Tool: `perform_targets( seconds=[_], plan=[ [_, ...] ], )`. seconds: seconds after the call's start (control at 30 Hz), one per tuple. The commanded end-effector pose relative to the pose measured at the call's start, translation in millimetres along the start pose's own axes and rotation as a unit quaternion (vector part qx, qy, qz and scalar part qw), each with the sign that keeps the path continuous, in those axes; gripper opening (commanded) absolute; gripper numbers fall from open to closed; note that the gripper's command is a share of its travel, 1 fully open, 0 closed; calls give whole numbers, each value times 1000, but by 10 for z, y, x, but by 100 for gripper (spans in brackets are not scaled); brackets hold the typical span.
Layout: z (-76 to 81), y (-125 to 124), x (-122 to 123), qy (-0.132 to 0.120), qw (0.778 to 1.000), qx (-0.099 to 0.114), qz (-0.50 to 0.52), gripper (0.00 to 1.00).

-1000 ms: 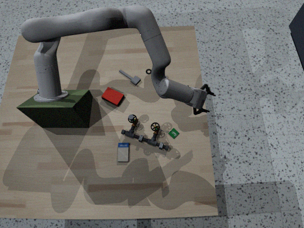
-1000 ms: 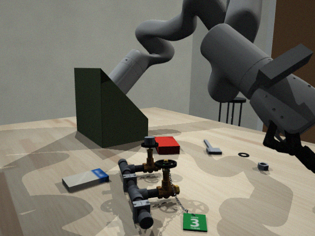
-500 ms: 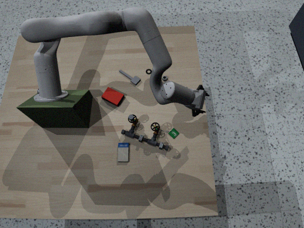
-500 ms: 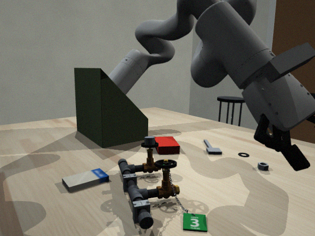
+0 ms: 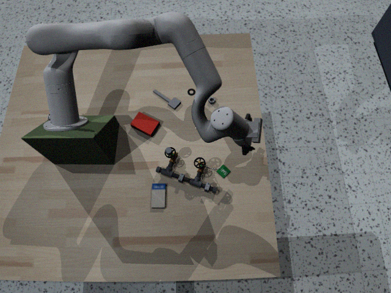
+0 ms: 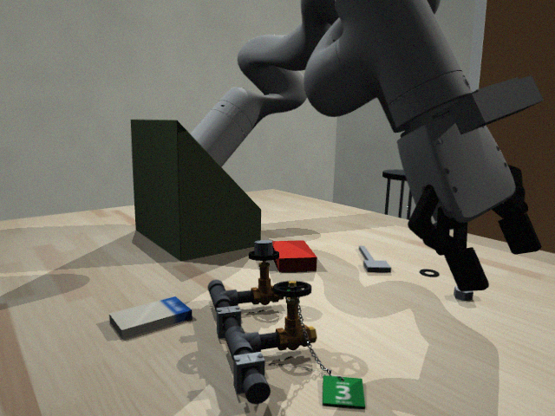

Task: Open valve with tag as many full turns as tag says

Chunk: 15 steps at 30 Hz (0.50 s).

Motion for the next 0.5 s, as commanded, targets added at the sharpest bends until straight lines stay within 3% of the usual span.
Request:
perform_targets(
  seconds=[0.0,0.07,0.13,0.2,0.47],
  plan=[
    [112,93,119,-50,998,4,25,100],
    [167,149,179,-71,997,8,35,100],
    [167,149,179,-71,997,8,35,100],
    [271,255,284,-106,993,16,52,100],
    [541,515,504,-181,979,39,85,100]
  ],
)
Point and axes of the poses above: the point where the finger pads meet when closed, its own z axis back along the fingers, its own y axis across the jaws, x = y × z, the point moved 3 cm from there along z, back along the fingers, and after that the axes turned 9 degrees about z, right-handed, at the moved point
